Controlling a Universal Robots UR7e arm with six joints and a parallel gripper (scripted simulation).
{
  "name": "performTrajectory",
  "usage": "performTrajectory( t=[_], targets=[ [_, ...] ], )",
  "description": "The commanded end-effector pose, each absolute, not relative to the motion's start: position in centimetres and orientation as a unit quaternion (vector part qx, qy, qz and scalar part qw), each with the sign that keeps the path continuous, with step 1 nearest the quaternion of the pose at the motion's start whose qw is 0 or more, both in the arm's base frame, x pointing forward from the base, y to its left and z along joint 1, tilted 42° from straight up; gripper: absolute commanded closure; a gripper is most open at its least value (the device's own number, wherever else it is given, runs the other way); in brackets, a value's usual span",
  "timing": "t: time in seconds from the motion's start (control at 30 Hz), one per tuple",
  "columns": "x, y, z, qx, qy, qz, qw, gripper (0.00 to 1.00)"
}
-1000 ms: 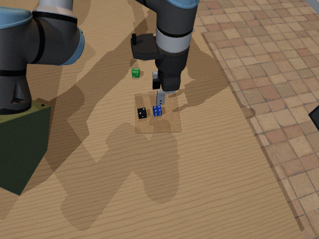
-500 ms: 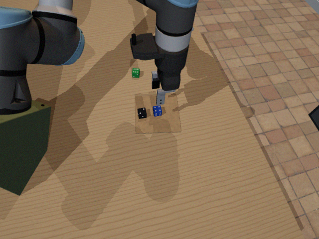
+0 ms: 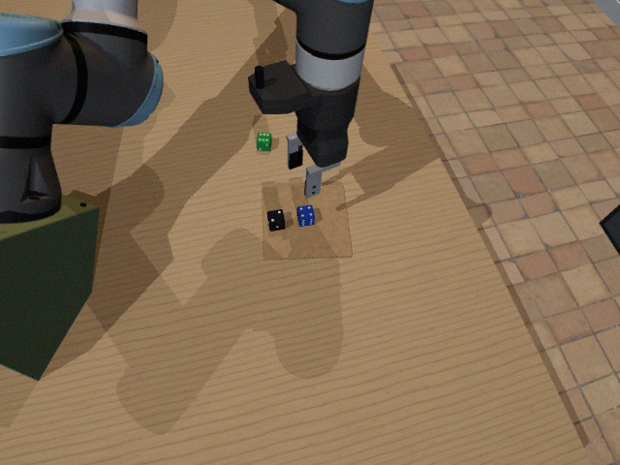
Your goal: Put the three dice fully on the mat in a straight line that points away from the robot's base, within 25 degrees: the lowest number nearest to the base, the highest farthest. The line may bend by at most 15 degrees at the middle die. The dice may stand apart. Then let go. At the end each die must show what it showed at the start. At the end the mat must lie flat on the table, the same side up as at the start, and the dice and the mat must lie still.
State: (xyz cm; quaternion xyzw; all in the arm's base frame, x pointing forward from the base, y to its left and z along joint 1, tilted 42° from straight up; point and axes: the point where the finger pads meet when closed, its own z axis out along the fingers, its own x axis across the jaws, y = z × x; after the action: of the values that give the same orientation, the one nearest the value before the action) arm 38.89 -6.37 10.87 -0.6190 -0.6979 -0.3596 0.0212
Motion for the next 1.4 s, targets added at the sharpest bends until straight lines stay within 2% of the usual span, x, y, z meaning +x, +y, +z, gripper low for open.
performTrajectory(
  t=[0.0, 0.7, 1.37],
  targets=[
    [38.8, -6.1, 11.1, -0.597, -0.717, -0.36, 0.01, 0.0],
    [38.3, -2.9, 13.1, -0.301, -0.884, -0.339, -0.12, 0.0],
    [37.9, 0.6, 15.0, 0.007, -0.933, -0.28, -0.225, 0.0]
  ],
)
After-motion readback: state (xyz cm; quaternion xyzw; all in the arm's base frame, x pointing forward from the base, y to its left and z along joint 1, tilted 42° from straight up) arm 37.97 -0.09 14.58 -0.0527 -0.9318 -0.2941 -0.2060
